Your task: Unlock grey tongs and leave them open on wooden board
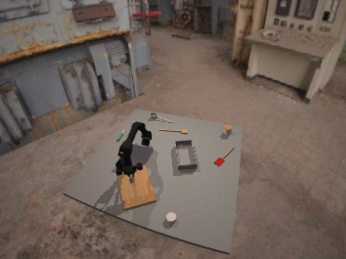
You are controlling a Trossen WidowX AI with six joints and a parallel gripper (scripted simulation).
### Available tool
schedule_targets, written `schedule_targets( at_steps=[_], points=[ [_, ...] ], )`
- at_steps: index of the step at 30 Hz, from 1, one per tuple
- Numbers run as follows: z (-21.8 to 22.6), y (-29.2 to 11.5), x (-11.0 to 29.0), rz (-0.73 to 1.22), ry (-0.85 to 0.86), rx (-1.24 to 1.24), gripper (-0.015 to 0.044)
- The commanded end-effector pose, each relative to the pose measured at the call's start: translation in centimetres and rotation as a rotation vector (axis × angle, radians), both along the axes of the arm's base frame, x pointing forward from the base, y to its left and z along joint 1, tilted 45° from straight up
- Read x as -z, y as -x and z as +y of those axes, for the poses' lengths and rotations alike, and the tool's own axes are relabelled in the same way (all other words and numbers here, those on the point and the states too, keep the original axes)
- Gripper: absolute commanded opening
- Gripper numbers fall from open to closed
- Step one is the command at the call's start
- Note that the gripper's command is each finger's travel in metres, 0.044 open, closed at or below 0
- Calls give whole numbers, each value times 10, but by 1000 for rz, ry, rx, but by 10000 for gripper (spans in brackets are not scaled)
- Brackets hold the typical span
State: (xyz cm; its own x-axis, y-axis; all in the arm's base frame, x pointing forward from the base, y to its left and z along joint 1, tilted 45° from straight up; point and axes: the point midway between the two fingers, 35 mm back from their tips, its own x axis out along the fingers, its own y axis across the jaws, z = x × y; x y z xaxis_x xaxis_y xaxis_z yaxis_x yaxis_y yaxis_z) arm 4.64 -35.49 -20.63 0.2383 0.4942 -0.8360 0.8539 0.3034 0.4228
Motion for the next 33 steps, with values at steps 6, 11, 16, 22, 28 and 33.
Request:
schedule_targets(
  at_steps=[6, 11, 16, 22, 28, 33],
  points=[
    [5, -1, -4, 35, -91, -71, -150],
    [10, -2, -6, 53, -148, -108, -150],
    [15, -2, -9, 67, -196, -141, -150],
    [15, -2, -9, 68, -198, -142, -150],
    [16, -2, -8, 68, -198, -142, -150],
    [20, -3, -2, 69, -196, -142, -150]
  ],
)
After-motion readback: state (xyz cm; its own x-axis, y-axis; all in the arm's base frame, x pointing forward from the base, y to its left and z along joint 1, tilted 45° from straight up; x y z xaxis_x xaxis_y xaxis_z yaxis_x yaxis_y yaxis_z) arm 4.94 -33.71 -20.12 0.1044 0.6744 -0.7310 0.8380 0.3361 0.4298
